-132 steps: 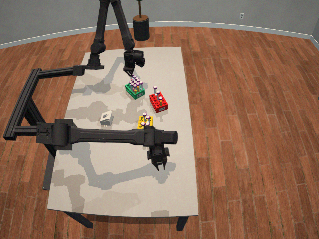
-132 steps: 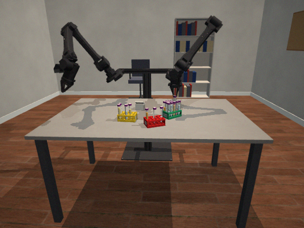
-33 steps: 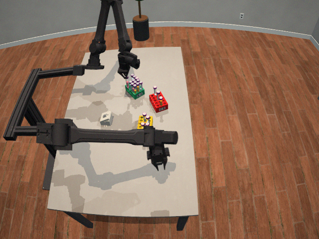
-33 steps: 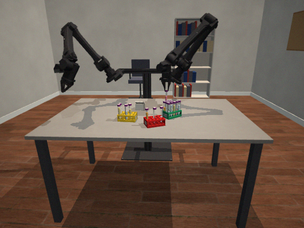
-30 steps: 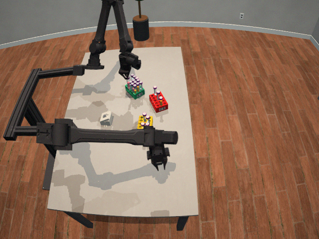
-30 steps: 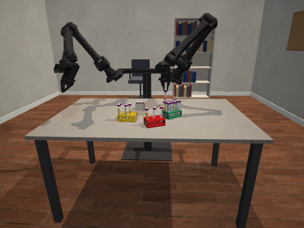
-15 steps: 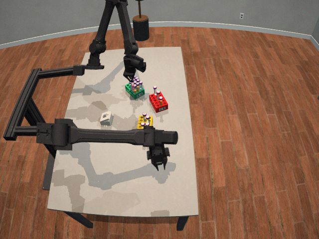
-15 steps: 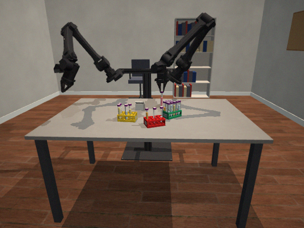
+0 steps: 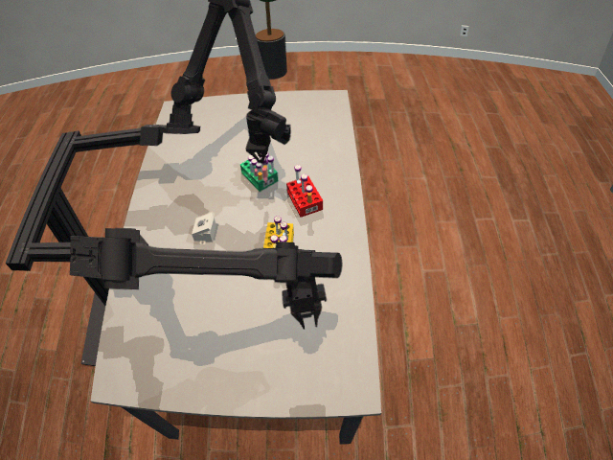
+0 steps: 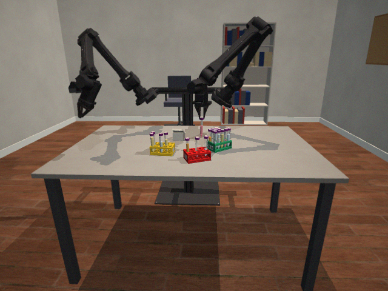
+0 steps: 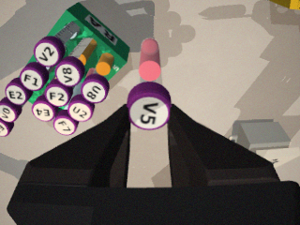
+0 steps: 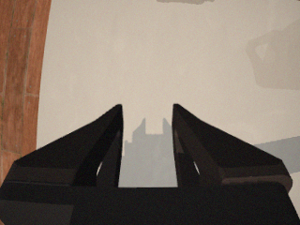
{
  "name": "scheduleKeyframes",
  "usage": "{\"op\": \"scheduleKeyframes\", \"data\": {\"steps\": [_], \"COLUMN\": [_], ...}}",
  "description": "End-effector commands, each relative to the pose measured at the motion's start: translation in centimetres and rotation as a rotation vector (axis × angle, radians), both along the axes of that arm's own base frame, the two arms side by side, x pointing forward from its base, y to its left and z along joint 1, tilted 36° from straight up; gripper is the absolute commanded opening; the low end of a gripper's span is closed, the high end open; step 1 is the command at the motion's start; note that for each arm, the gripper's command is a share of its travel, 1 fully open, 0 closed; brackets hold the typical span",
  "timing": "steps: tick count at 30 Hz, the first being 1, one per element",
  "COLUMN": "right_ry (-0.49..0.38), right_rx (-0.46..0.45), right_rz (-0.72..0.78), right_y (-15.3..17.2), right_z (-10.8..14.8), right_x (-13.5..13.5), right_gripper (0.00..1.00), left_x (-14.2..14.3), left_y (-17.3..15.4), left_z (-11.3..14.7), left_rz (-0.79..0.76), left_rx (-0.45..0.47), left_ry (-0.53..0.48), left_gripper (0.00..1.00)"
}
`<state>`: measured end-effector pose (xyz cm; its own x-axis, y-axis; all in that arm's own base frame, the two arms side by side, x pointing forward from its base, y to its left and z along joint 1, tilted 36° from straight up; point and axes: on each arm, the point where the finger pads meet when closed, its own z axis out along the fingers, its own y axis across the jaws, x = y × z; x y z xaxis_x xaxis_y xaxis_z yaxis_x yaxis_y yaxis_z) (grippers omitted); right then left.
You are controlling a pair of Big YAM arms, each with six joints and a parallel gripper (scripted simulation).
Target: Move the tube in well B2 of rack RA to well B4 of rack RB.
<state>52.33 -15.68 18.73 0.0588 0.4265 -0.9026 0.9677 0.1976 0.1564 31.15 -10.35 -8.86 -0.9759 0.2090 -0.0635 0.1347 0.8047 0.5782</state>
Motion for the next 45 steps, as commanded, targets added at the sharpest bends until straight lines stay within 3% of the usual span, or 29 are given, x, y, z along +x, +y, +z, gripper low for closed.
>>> {"op": "scheduleKeyframes", "data": {"steps": [1,23,31,45], "right_ry": [-0.029,-0.029,-0.029,-0.029], "right_rx": [-0.001,-0.001,-0.001,-0.001], "right_rz": [0.003,0.003,0.003,0.003], "right_y": [0.2,0.2,0.2,0.2], "right_z": [1.2,1.2,1.2,1.2], "right_x": [0.7,0.7,0.7,0.7], "right_gripper": [0.3,0.3,0.3,0.3], "left_x": [1.3,5.7,5.0,5.0], "left_y": [-1.8,-5.7,-4.7,-4.7], "left_z": [-0.5,-2.1,-2.4,-2.5], "left_rz": [-0.004,-0.006,-0.232,-0.557], "left_rx": [-0.001,-0.002,0.06,0.125], "left_ry": [-0.005,-0.006,0.175,0.396], "left_gripper": [0.0,0.0,0.0,0.0]}}
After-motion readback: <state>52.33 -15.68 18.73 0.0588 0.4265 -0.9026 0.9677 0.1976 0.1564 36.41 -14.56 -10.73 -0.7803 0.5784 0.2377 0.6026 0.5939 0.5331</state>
